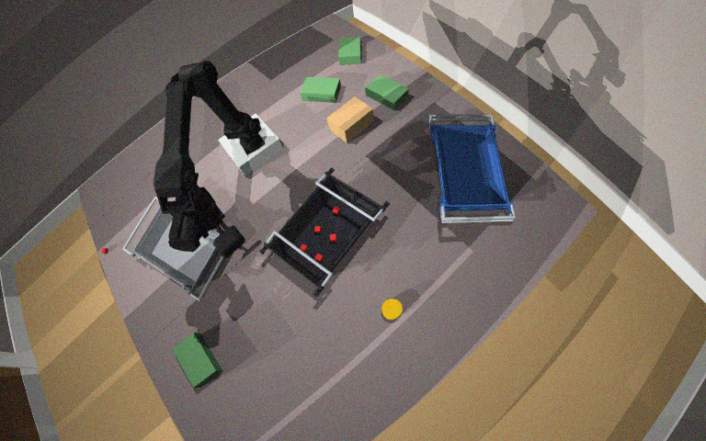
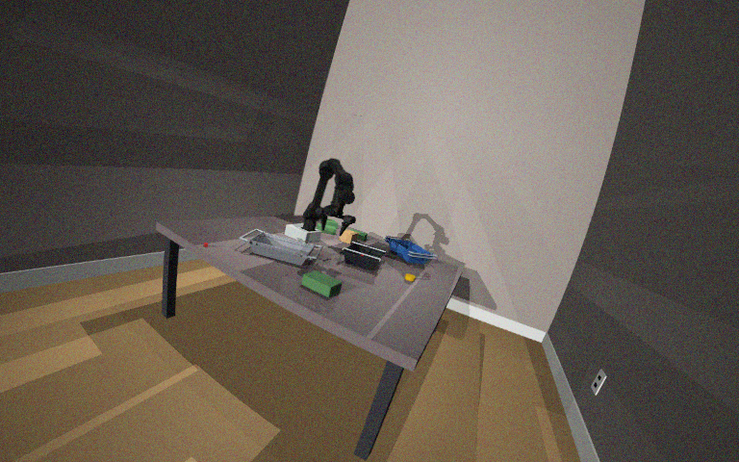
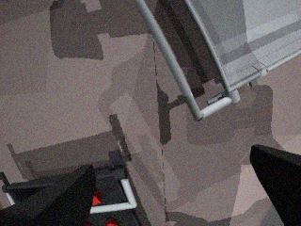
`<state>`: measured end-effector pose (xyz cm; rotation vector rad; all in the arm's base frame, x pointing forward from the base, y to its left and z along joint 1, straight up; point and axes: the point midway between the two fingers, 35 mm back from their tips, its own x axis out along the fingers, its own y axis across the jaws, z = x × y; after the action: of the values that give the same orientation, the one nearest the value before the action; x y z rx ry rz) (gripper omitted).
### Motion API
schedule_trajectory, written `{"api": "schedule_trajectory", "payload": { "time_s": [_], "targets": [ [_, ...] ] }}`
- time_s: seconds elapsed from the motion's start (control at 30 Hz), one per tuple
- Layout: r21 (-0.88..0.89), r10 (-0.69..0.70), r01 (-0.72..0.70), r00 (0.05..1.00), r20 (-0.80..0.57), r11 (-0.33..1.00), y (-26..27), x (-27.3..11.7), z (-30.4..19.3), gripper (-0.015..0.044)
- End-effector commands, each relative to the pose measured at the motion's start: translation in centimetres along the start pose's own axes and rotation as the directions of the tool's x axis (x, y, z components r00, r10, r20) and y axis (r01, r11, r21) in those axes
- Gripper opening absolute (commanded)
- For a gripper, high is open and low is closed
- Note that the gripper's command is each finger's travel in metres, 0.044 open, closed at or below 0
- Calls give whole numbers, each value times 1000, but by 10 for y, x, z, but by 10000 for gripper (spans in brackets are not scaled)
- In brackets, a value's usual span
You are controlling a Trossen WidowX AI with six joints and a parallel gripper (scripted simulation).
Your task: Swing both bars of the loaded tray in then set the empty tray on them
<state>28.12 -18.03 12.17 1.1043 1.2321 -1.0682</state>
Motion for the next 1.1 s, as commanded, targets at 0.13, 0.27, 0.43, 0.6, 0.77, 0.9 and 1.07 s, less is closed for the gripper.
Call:
{"api": "schedule_trajectory", "payload": {
  "time_s": [0.13,0.27,0.43,0.6,0.77,0.9,1.07],
  "targets": [
    [689,-25,15,1000,5,724,-115,25,59,440],
    [905,-35,13,999,2,426,-175,37,68,440],
    [930,-36,12,999,2,367,-185,39,69,440],
    [930,-36,12,999,2,367,-185,41,69,440],
    [930,-36,12,999,2,367,-185,61,71,440],
    [930,-36,12,999,2,367,-185,83,72,440],
    [930,-36,12,999,1,367,-186,109,71,440]
  ]
}}
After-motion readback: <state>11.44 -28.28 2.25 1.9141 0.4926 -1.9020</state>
